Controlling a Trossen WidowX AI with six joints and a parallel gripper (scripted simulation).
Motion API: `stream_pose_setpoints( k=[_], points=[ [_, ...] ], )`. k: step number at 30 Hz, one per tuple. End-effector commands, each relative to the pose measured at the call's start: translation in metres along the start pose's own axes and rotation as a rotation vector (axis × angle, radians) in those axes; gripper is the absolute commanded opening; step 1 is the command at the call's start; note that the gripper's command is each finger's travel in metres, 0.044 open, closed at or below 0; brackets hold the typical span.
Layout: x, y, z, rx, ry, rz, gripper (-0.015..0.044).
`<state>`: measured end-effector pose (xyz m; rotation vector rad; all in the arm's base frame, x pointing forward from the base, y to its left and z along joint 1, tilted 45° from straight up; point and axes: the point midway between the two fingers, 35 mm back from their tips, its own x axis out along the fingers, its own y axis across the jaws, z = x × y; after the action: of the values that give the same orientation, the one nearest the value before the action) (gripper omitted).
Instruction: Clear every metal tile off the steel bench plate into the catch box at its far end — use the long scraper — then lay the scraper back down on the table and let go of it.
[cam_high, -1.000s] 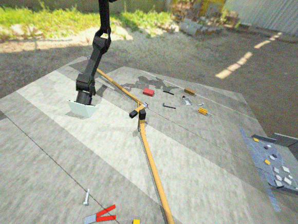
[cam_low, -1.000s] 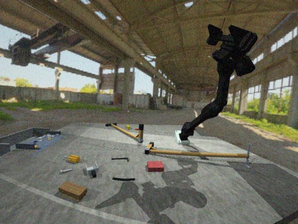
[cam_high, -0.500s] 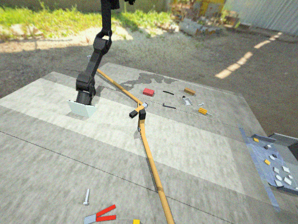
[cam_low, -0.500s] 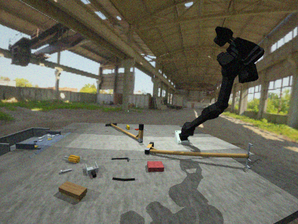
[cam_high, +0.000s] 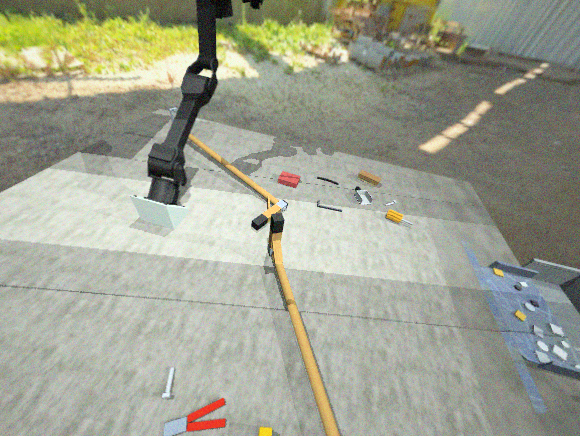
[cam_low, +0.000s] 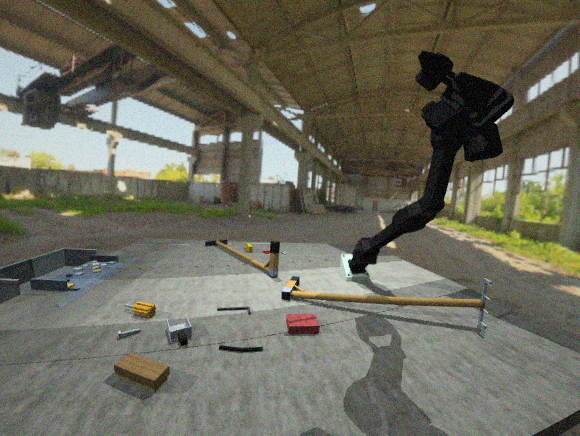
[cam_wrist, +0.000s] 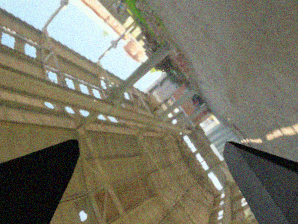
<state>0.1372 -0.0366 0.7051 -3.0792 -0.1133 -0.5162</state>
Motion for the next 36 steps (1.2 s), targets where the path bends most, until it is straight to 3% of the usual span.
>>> stream_pose_setpoints(
  k=[1, 17, 33, 36],
  points=[
    [-0.0001, 0.0006, -0.0002, 0.003, 0.001, 0.0, 0.044],
    [-0.0001, 0.0006, -0.0002, 0.003, 0.001, 0.0, 0.044],
    [0.0011, 0.0047, -0.0029, 0.117, 0.039, -0.077, 0.002],
    [0.0012, 0.01, -0.0039, 0.15, 0.045, -0.076, 0.0]
  ],
)
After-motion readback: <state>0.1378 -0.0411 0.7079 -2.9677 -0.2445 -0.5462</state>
